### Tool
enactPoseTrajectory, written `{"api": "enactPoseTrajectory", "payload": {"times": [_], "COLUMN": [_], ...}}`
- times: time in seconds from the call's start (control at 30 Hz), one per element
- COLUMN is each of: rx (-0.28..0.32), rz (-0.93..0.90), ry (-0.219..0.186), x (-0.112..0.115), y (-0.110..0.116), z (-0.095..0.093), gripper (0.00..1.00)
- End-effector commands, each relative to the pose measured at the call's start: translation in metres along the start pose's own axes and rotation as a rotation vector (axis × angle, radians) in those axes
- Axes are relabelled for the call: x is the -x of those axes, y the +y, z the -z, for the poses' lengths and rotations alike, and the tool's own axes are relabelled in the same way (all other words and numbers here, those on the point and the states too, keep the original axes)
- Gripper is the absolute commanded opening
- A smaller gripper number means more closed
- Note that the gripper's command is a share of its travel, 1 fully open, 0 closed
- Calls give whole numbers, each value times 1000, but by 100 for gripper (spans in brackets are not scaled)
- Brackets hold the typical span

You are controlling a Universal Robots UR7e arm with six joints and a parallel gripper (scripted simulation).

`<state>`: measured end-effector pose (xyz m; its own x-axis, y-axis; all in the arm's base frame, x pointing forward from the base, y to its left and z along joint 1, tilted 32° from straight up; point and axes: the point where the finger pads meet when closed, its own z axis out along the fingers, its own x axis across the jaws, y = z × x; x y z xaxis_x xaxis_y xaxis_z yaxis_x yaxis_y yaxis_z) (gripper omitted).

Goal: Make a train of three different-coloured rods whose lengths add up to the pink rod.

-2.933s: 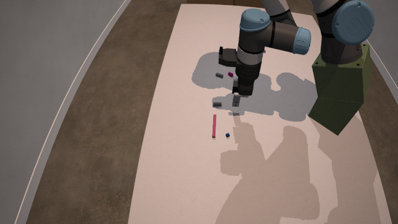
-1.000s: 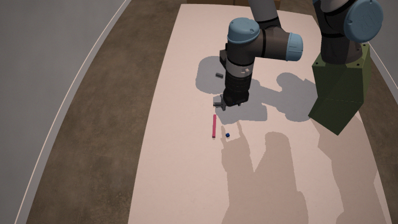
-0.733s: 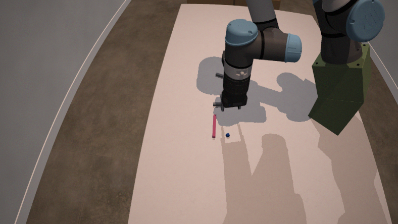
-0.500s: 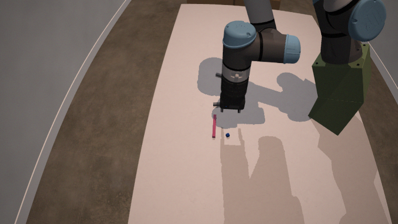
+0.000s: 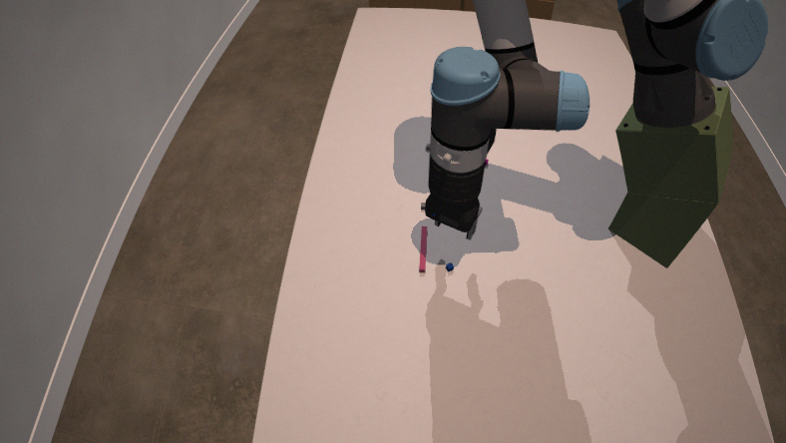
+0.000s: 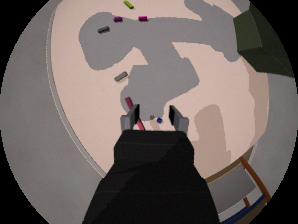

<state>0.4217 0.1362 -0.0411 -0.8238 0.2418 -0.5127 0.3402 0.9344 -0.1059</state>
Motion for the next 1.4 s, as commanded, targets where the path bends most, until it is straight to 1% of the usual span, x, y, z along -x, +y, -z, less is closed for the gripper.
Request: {"api": "enactPoseTrajectory", "payload": {"times": [0.0, 0.1, 0.17, 0.43, 0.67, 1.03, 1.37], "rx": [1, 1, 1, 1, 2, 2, 2], "rz": [-162, -242, -242, -416, -518, -584, -598], "ry": [-2, -3, -3, -5, -6, -7, -7], "x": [-4, -6, -6, -10, -12, -14, -14], "y": [10, 15, 15, 27, 34, 38, 39], "z": [2, 3, 3, 6, 7, 8, 9], "gripper": [100, 100, 100, 100, 100, 100, 100]}}
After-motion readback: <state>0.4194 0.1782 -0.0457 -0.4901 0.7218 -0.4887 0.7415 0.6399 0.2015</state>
